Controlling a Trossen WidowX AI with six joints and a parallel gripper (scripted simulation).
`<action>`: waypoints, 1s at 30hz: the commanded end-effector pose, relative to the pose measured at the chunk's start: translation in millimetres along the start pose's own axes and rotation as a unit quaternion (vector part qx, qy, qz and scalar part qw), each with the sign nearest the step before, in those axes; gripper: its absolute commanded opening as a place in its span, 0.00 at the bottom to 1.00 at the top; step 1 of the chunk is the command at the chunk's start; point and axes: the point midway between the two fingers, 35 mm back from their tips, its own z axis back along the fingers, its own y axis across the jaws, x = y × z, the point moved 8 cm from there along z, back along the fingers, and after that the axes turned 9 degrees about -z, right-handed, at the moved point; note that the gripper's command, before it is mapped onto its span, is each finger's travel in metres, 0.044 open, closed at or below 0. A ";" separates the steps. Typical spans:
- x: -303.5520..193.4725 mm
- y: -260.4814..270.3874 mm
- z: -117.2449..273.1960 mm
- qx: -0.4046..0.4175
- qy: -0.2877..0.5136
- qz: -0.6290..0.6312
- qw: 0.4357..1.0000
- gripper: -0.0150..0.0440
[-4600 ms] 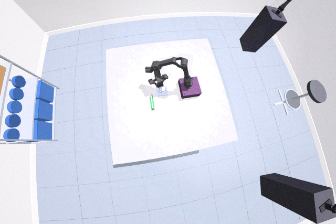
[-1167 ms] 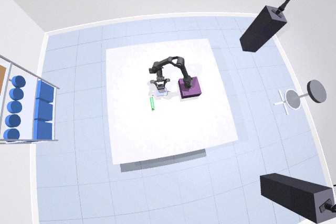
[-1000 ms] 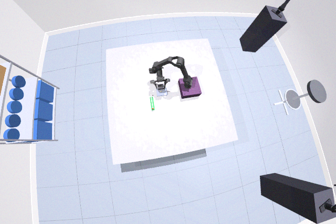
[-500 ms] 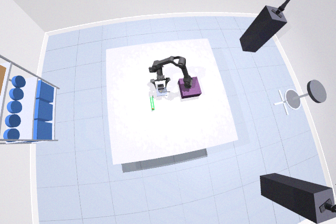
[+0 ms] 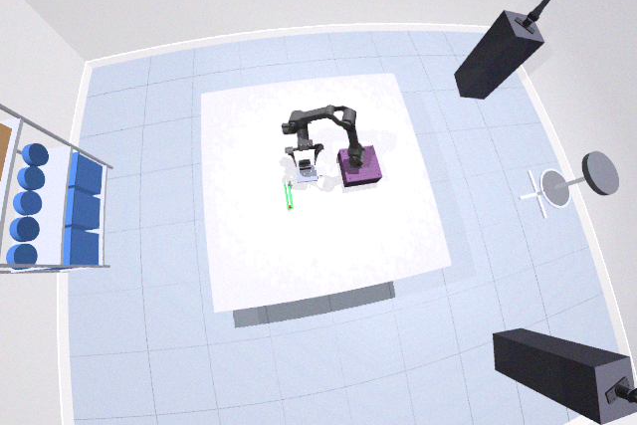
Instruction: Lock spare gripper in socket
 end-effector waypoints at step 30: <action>53.6 12.0 29.7 -0.020 0.011 0.005 1.000 1.00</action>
